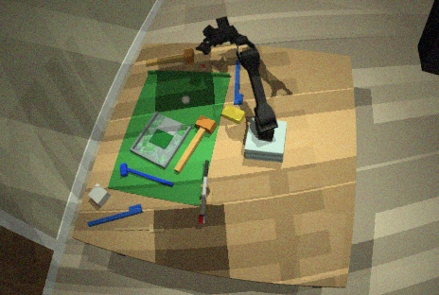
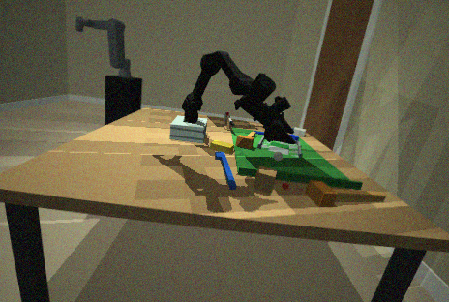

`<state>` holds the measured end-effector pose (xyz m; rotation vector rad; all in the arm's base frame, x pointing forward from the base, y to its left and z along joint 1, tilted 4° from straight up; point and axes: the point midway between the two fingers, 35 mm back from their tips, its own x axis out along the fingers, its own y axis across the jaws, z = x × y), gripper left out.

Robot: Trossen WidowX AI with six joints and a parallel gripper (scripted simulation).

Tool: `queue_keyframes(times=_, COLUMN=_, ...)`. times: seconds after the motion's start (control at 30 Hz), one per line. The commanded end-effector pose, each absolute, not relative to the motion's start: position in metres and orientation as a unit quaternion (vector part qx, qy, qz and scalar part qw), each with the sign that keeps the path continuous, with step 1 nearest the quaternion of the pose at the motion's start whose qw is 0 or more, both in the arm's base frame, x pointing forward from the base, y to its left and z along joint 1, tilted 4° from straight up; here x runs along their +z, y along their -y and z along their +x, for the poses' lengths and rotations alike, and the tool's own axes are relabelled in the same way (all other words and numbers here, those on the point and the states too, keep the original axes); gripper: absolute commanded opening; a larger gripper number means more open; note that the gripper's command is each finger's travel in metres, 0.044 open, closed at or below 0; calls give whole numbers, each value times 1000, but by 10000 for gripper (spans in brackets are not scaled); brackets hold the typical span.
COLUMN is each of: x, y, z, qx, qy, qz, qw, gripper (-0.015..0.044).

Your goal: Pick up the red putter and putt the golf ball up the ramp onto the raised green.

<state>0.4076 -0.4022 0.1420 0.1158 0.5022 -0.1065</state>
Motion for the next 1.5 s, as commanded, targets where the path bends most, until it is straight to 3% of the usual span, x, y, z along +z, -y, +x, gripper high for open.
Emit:
queue_keyframes(times=0.0, x=142, y=400, z=409, qx=-50, qy=-250, qz=56, qw=965, gripper=426)
queue_keyframes(times=0.37, x=114, y=244, z=472, qx=85, qy=-333, qz=-8, qw=939, gripper=440)
queue_keyframes(times=0.77, x=80, y=53, z=464, qx=253, qy=-421, qz=-117, qw=863, gripper=440)
queue_keyframes(times=1.1, x=59, y=-91, z=394, qx=417, qy=-444, qz=-264, qw=747, gripper=440)
queue_keyframes(times=1.47, x=38, y=-196, z=255, qx=588, qy=-411, qz=-448, qw=534, gripper=440)
